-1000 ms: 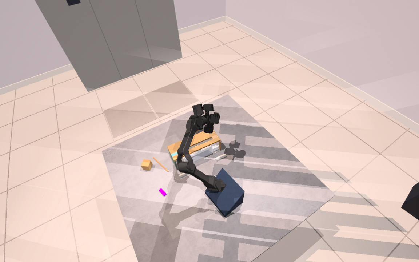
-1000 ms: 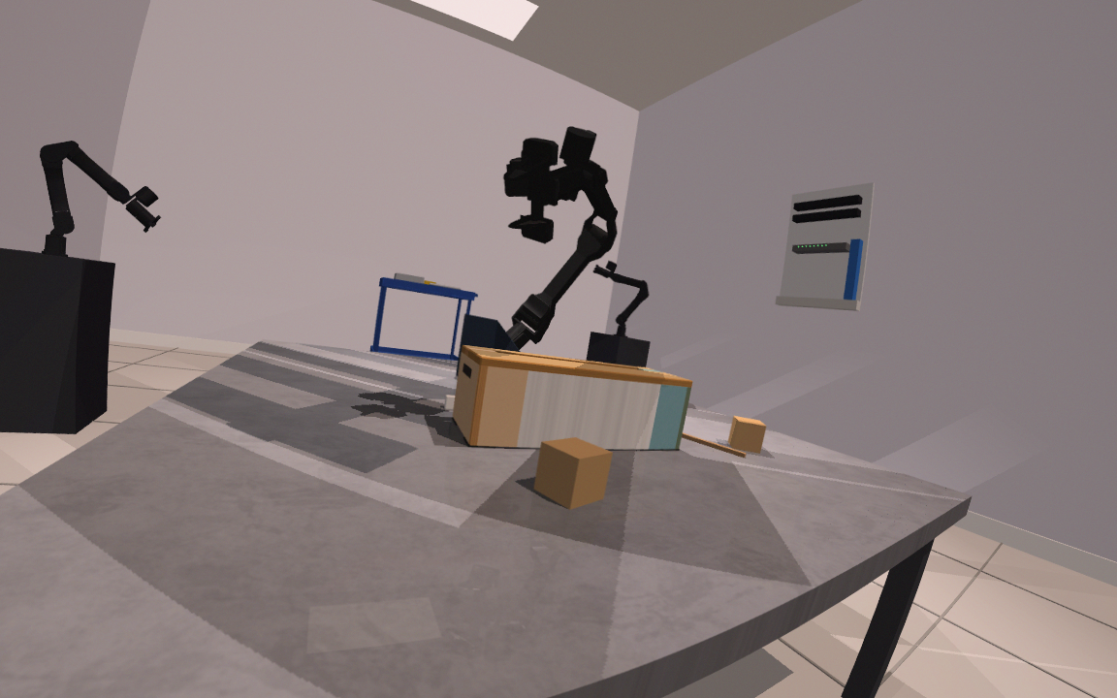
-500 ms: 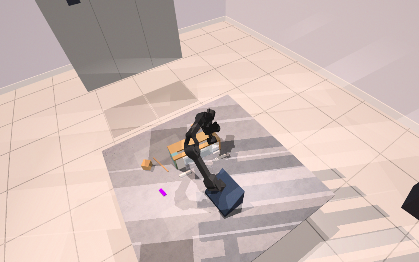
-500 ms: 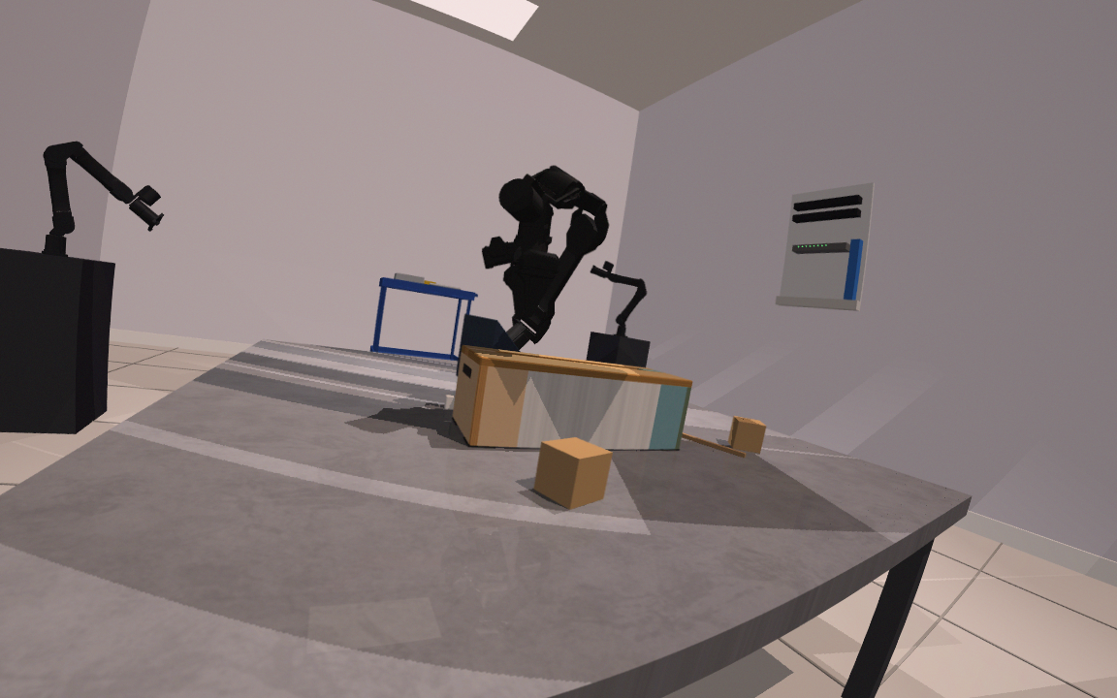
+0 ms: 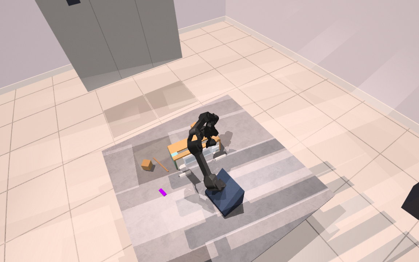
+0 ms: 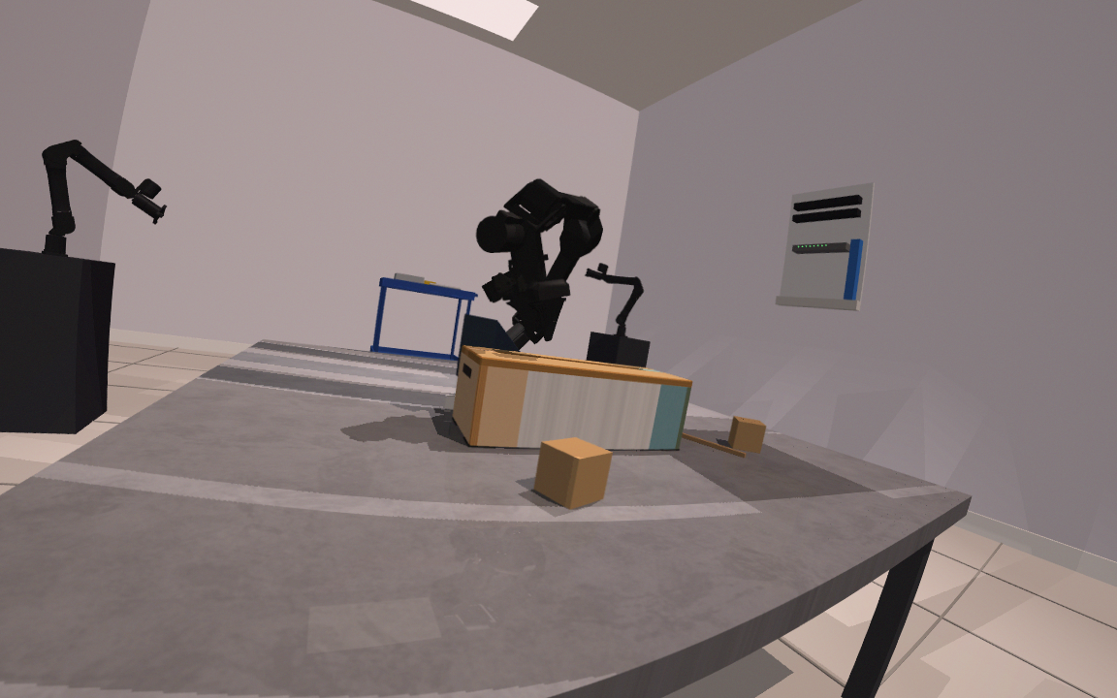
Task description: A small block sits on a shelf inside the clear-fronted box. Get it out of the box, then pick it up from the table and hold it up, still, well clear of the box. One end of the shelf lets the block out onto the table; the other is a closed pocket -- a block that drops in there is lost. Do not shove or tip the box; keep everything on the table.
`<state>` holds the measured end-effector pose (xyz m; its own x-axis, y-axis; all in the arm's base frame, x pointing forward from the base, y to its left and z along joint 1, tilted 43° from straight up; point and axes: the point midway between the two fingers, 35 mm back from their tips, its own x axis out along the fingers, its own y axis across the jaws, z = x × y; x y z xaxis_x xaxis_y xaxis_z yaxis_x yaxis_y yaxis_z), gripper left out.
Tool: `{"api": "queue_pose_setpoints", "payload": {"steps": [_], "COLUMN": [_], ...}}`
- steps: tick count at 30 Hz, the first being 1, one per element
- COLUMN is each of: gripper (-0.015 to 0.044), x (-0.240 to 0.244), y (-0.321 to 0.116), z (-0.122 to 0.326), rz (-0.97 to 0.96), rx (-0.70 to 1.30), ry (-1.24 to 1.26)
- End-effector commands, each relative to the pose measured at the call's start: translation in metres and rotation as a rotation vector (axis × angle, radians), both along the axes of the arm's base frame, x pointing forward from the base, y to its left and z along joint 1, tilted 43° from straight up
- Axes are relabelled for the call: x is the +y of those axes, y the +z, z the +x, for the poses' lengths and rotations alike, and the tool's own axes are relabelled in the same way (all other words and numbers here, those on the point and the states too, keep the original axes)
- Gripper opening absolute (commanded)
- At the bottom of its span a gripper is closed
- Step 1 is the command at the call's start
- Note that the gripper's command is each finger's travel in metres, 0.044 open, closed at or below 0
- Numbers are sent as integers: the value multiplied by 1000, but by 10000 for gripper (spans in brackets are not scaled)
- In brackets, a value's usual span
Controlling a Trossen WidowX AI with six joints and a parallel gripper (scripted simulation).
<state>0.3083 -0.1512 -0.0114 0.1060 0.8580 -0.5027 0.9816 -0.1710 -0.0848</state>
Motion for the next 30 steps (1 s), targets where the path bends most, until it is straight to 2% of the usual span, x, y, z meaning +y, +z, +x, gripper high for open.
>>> {"api": "queue_pose_setpoints", "payload": {"steps": [1, 30], "gripper": [400, 400], "x": [2, 39], "y": [-2, -32], "z": [2, 3], "rz": [7, 18], "rx": [-9, 2], "ry": [0, -2]}}
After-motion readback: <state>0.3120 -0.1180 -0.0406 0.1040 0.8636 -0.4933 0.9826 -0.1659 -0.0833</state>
